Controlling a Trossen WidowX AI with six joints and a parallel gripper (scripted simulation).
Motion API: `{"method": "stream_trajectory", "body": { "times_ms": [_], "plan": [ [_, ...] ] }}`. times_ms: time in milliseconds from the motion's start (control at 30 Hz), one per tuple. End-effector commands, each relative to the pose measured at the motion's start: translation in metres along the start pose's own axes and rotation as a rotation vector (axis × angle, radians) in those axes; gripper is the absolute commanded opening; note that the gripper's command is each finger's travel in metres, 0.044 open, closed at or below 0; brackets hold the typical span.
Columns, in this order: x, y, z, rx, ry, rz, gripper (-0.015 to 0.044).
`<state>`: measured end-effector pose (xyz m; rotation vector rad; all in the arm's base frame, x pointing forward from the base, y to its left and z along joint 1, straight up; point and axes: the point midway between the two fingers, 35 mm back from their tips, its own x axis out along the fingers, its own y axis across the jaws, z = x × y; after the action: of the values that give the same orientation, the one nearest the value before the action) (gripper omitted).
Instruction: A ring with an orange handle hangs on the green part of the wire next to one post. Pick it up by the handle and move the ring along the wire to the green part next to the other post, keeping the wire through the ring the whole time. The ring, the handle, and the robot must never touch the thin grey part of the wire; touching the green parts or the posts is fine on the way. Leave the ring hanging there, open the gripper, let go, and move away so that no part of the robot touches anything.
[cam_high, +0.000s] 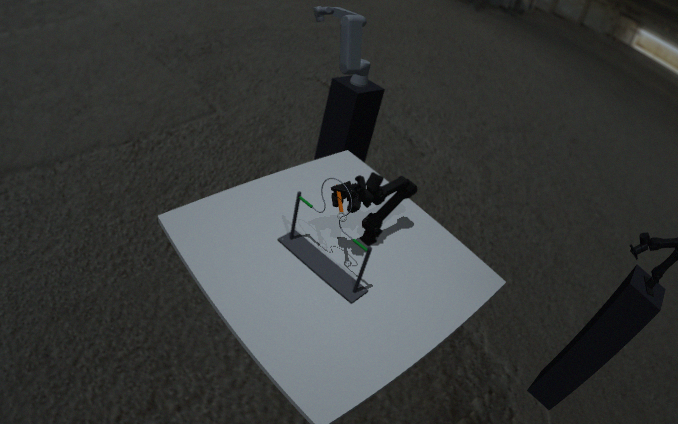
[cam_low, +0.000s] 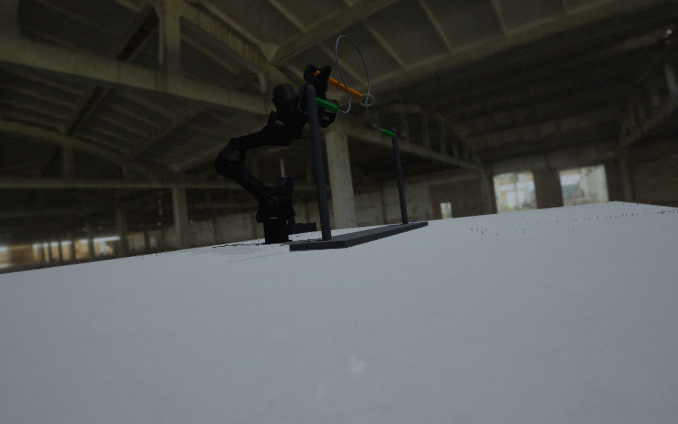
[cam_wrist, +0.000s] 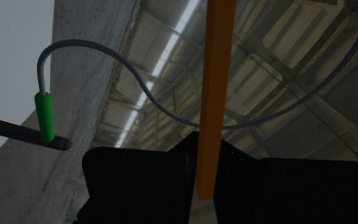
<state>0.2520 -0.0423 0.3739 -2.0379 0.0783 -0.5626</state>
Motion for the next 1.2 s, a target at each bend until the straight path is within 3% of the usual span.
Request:
{"method": "stream_trajectory", "body": {
  "times_ms": [0,1167],
  "plan": [
    [-0.002,0.011,0.000,0.056,0.010,0.033,-0.0150],
    [-0.042,0.111,0.048,0.788,0.108,0.455,-0.0150]
  ]
}}
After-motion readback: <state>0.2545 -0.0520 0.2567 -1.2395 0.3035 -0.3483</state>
